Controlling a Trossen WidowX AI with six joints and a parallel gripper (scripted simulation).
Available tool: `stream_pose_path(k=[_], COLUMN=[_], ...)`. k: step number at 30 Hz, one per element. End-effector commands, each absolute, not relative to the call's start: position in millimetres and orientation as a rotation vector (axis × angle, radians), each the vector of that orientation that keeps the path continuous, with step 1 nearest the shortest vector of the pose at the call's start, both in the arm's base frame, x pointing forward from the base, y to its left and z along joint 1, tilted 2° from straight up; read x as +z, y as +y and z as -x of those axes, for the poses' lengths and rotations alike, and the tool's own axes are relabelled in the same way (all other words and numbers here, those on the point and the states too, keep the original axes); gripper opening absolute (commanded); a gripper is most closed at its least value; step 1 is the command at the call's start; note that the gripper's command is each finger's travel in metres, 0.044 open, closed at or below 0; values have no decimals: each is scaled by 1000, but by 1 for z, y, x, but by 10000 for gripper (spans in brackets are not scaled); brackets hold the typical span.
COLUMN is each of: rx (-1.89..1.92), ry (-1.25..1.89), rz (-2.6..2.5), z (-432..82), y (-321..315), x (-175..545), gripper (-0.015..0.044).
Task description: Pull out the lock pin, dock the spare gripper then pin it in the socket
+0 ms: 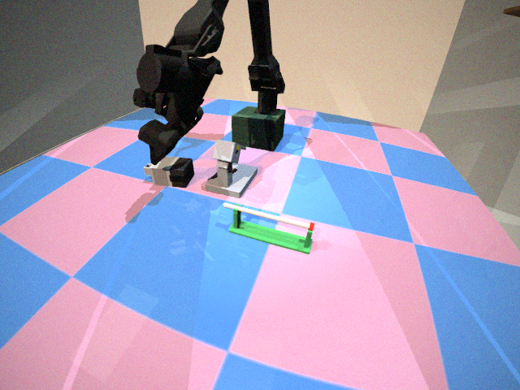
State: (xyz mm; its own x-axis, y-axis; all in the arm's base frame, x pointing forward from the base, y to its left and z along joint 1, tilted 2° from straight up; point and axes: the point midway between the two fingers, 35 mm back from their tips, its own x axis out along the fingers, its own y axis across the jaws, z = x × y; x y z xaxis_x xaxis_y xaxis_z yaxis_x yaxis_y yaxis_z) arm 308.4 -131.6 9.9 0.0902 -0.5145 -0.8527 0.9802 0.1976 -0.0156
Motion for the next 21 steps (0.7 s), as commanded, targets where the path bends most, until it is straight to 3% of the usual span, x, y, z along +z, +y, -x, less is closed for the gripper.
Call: stream_pose_path(k=[1,21], rx=[-1250,-1250], ry=[842,843], rz=[-692,-692], z=[-310,-311], y=[-133,-133], x=[7,-26], gripper=[440,440])
